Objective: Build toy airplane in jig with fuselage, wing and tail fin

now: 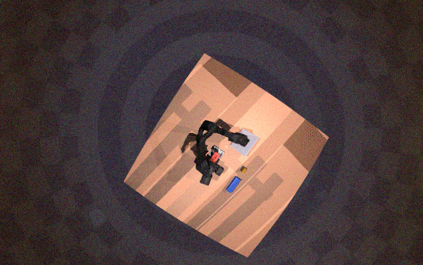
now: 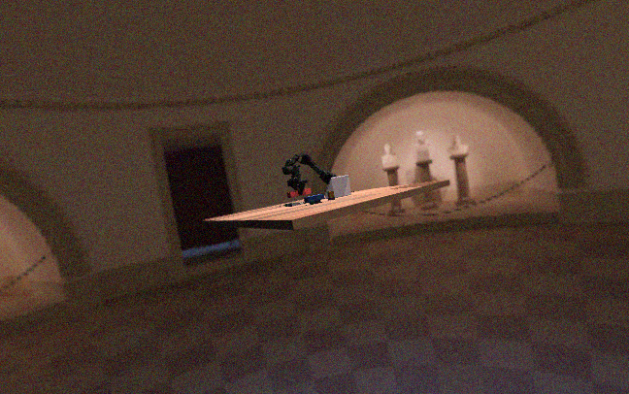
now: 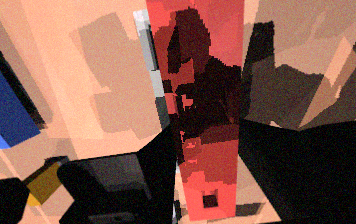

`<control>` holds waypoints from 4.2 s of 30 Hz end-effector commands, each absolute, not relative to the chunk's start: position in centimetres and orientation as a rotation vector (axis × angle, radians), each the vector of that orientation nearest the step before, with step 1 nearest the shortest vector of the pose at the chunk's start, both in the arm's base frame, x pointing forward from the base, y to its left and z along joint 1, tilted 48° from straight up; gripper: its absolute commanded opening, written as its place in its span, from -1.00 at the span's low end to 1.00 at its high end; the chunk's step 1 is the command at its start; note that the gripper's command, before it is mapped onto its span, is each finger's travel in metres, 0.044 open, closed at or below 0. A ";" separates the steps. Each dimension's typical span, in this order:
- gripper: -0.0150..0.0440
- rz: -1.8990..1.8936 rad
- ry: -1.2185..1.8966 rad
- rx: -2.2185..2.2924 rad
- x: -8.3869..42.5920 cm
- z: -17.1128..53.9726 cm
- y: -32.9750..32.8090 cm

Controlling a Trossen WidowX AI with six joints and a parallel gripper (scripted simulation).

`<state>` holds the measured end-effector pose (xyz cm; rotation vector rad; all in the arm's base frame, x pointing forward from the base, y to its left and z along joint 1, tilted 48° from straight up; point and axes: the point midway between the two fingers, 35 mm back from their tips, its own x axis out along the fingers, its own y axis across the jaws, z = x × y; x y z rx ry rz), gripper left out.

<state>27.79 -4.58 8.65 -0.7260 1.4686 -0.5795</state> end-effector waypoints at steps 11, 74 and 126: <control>0.17 -0.581 1.456 -0.727 27.9 9.0 -4.7; -0.12 -0.583 1.458 -0.720 28.1 6.5 -7.6; 1.00 -0.602 1.435 -0.698 32.2 2.0 10.5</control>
